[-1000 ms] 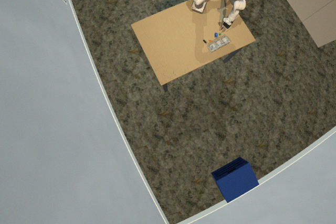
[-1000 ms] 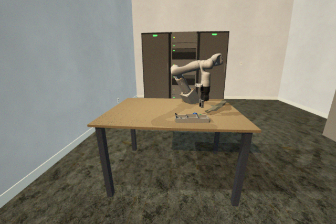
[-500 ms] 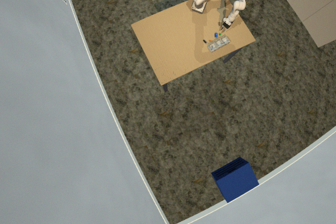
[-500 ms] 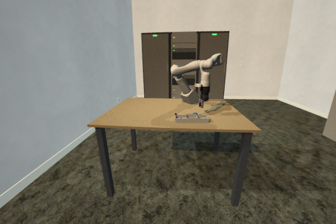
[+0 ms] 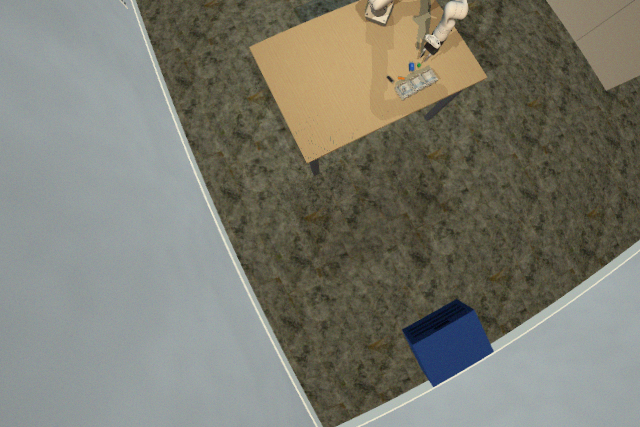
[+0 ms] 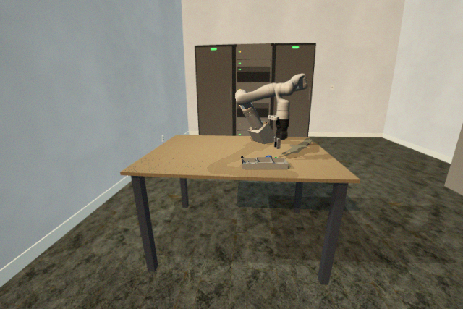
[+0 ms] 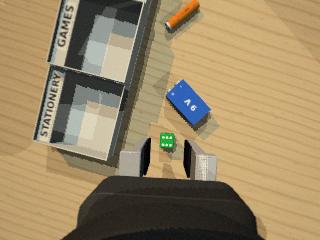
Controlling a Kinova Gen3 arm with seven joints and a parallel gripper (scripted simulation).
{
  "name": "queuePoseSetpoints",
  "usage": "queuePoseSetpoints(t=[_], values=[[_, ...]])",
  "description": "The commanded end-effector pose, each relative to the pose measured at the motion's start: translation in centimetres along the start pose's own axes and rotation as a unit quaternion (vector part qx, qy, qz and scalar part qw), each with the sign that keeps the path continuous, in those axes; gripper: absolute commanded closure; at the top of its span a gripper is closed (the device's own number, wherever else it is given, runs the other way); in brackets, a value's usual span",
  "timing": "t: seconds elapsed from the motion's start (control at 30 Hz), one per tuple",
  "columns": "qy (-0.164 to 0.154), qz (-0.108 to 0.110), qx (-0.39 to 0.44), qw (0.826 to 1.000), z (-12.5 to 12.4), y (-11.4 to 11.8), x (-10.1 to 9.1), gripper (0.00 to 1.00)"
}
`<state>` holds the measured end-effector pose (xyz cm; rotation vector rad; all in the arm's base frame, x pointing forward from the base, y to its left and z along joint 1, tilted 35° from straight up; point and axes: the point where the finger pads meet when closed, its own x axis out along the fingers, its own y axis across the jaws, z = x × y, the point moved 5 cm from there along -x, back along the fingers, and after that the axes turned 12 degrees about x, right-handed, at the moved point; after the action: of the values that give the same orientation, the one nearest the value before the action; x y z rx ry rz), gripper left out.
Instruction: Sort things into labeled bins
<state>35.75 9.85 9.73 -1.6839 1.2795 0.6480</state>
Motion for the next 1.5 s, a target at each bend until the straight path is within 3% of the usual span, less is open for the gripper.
queuePoseSetpoints(t=[0.0, 0.27, 0.7, 1.47], values=[[-0.001, -0.001, 0.0, 1.0, 0.0, 0.0, -0.1, 0.36], [-0.001, 0.0, 0.0, 1.0, 0.0, 0.0, 1.1, 0.36], [-0.001, 0.0, 0.0, 1.0, -0.4, 0.1, 6.3, 0.36], [-0.001, 0.0, 0.0, 1.0, -0.1, 0.0, 7.1, 0.36]])
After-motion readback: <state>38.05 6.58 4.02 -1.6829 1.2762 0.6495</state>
